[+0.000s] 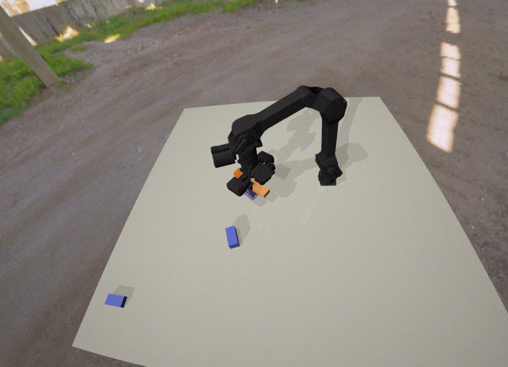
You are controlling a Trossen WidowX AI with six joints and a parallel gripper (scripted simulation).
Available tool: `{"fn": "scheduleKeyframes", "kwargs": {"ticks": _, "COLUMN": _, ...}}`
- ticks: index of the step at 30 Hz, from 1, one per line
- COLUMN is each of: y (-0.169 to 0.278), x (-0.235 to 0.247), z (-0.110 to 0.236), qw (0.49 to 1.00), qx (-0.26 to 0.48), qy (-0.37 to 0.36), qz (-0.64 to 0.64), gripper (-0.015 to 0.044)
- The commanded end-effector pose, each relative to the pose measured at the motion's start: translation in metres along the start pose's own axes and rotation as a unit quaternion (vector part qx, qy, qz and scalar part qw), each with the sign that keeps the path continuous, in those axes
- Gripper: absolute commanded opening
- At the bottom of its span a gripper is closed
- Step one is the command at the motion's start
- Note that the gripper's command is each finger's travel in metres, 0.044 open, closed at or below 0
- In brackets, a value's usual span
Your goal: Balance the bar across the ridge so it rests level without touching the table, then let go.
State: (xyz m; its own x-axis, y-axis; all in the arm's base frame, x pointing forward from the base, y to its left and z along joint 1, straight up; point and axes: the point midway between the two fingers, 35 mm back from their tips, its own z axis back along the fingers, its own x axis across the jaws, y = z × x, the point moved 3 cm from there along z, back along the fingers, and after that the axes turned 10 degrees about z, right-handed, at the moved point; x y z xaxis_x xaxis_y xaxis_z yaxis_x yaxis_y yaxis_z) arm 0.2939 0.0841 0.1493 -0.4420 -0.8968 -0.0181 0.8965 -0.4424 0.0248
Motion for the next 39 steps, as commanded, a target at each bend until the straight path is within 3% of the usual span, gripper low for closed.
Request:
{"fn": "scheduleKeyframes", "kwargs": {"ticks": 1, "y": 0.0000, "x": -0.0004, "z": -0.0006, "qw": 1.000, "qx": -0.001, "qy": 0.002, "qz": 0.002, "gripper": 0.0000}}
{"fn": "scheduleKeyframes", "kwargs": {"ticks": 39, "y": 0.0001, "x": -0.0004, "z": -0.0038, "qw": 1.000, "qx": -0.001, "qy": 0.002, "qz": 0.002, "gripper": 0.0000}}
